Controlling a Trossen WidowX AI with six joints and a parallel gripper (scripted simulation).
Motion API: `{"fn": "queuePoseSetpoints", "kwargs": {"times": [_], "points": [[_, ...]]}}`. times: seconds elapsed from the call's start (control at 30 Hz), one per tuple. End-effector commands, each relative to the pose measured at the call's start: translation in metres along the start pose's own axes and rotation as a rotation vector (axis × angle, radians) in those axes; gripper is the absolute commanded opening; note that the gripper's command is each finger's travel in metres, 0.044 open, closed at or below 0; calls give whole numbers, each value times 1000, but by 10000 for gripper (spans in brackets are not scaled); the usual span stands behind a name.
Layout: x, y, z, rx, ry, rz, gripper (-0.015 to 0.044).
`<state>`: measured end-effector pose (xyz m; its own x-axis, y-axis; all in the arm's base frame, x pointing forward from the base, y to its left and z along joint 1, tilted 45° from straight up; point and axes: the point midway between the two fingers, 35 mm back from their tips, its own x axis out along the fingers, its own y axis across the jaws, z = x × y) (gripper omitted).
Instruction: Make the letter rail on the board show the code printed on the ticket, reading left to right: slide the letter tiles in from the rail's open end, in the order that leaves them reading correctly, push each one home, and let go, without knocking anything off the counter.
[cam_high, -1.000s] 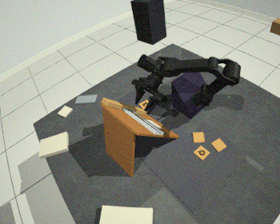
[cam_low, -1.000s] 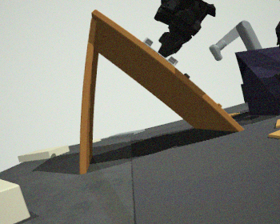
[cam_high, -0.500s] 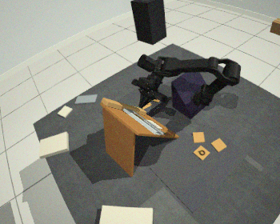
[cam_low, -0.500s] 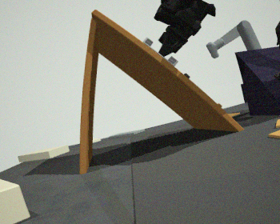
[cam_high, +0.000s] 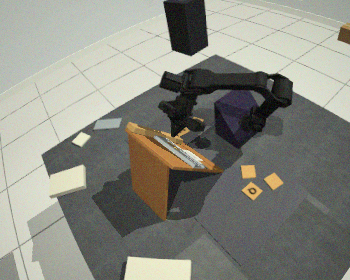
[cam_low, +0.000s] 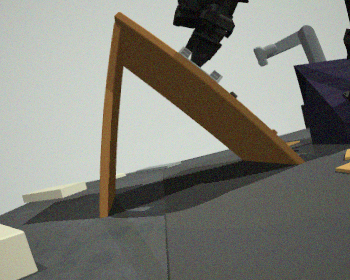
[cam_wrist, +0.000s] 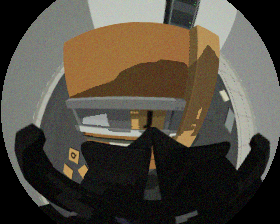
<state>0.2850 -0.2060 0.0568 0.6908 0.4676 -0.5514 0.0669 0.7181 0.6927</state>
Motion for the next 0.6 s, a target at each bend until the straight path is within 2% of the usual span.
{"fn": "queuePoseSetpoints", "kwargs": {"times": [0.0, 0.23, 0.57], "points": [[5, 7, 5, -1, 154, 0, 0], [3, 37, 10, -32, 450, 26, 0], [2, 38, 11, -33, 458, 28, 0]]}}
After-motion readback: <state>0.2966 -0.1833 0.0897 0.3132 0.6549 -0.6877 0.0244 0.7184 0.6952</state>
